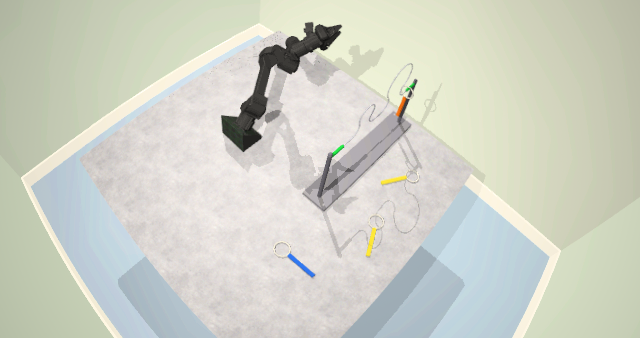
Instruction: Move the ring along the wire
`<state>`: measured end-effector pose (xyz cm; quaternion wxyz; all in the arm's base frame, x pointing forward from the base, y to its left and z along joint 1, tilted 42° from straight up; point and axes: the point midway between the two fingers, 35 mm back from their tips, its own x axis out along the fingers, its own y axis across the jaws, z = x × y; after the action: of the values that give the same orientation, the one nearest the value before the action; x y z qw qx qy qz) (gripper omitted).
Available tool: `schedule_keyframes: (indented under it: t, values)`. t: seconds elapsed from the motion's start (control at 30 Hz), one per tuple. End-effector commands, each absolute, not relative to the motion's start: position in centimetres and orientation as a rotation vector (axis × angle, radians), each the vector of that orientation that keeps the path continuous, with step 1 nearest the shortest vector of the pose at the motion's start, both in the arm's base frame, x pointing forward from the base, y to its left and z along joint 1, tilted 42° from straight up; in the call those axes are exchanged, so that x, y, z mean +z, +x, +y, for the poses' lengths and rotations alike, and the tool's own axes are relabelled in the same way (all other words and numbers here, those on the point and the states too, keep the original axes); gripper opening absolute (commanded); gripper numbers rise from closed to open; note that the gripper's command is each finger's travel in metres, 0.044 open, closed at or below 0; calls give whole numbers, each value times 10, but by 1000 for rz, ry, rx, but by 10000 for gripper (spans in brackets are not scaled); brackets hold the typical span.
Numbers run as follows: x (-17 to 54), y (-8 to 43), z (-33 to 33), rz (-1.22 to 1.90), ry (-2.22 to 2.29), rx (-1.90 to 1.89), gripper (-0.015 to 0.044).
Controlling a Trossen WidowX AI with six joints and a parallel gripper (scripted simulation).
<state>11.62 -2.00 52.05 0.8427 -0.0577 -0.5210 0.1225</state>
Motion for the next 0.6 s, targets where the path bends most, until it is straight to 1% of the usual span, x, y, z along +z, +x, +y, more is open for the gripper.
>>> schedule_keyframes:
  t: [0.0,0.13,0.27,0.57]
  values:
    - [521,116,-20,-1101,-118,259,374]
    - [528,123,-29,-1122,-39,266,269]
    - [540,140,-44,-1147,117,272,164]
    - [553,199,-64,-1124,456,253,160]
